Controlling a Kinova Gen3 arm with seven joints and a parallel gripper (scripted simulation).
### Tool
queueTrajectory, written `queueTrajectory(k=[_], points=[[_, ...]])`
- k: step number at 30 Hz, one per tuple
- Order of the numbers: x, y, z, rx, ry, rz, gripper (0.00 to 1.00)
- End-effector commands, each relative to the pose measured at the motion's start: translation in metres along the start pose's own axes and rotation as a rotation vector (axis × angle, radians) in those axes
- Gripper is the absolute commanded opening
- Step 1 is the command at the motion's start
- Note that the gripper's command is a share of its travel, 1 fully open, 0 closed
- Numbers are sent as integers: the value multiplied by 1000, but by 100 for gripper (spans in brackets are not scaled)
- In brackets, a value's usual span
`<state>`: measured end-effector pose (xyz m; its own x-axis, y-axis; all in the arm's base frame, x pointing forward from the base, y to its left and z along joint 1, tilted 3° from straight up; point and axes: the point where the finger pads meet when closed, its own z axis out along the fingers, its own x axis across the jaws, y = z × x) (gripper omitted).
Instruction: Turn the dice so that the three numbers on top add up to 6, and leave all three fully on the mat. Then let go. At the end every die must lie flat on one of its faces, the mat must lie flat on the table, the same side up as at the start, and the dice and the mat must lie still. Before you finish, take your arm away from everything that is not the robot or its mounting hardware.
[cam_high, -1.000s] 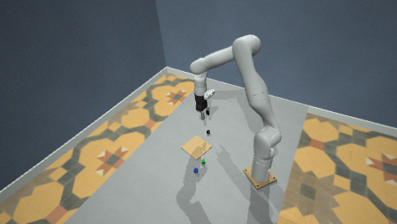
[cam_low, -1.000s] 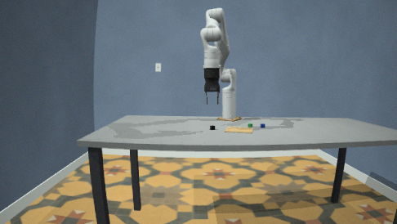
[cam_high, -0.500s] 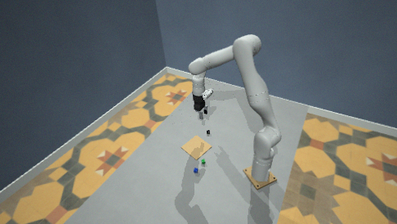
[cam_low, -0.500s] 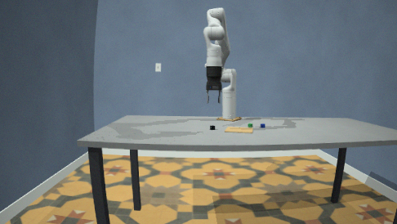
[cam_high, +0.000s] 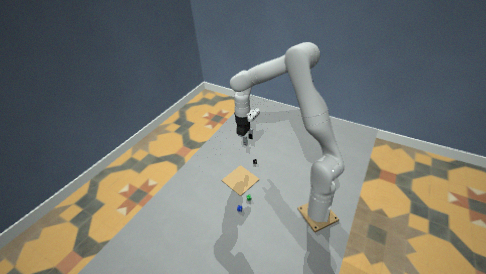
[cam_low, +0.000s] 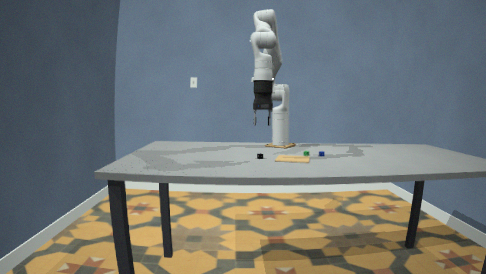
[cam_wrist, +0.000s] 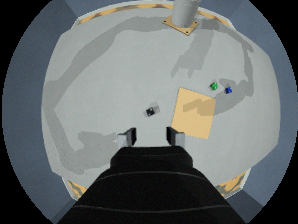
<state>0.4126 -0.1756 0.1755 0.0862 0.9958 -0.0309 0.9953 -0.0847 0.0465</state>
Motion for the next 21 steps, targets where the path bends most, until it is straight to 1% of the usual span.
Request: queueTrajectory(k=[1,7,11,15,17,21], points=[[0,0,-1,-2,-1,0,100],[0,0,-1,-2,-1,0,100],[0,0,5,-1,-4,5,100],[0,0,20,-1,-4,5,100],[0,0,20,-1,-4,5,100],[0,0,44,-1,-4,5,100]])
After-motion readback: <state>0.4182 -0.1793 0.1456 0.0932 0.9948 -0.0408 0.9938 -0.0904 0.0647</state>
